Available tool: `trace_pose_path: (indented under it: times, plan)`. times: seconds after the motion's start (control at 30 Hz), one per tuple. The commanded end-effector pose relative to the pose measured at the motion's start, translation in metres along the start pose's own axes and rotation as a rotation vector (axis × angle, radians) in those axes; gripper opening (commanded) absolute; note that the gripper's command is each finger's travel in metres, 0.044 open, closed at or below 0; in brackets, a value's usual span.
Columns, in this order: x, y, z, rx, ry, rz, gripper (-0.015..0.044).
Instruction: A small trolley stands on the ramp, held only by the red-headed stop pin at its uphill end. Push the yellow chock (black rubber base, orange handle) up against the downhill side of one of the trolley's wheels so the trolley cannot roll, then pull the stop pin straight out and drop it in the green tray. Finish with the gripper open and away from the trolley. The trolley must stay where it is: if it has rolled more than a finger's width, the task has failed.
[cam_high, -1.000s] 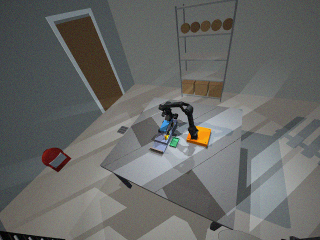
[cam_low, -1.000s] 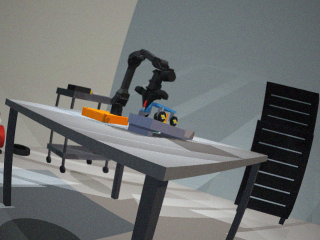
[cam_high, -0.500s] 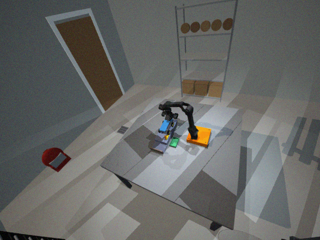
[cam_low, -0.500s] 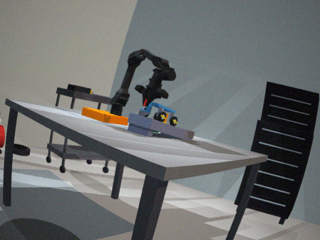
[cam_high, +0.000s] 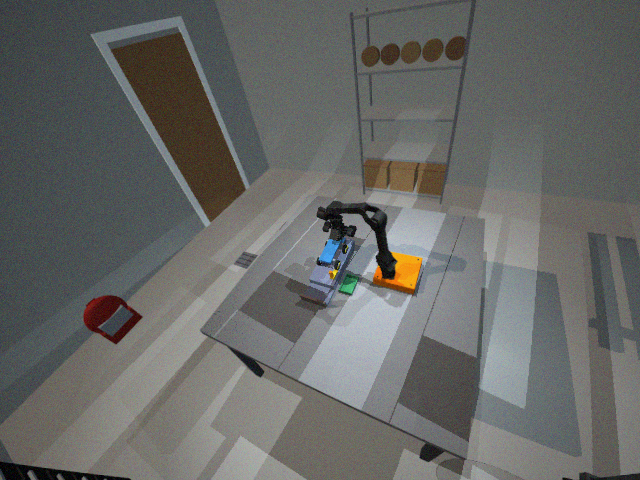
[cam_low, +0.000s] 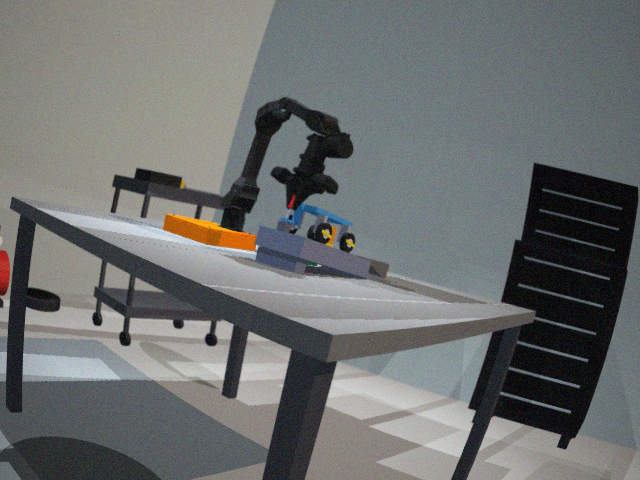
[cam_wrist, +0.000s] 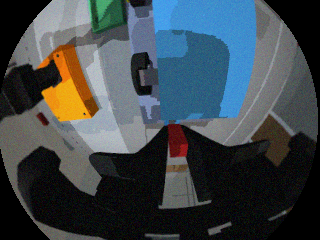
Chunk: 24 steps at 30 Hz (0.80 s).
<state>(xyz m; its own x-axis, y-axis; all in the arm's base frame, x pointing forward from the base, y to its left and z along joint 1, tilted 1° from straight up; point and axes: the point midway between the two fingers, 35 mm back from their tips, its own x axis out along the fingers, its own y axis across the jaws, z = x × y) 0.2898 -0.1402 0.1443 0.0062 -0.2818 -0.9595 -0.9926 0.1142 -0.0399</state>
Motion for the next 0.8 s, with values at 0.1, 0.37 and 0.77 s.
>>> trace_pose_path:
  times: [0.1, 0.37, 0.77]
  plan:
    - [-0.007, 0.0, -0.002, 0.005, 0.004, -0.003, 0.0]
    - [-0.012, 0.0, -0.002, 0.005, 0.004, -0.003, 0.0]
    - [-0.018, -0.001, -0.002, 0.005, 0.004, -0.003, 0.0]
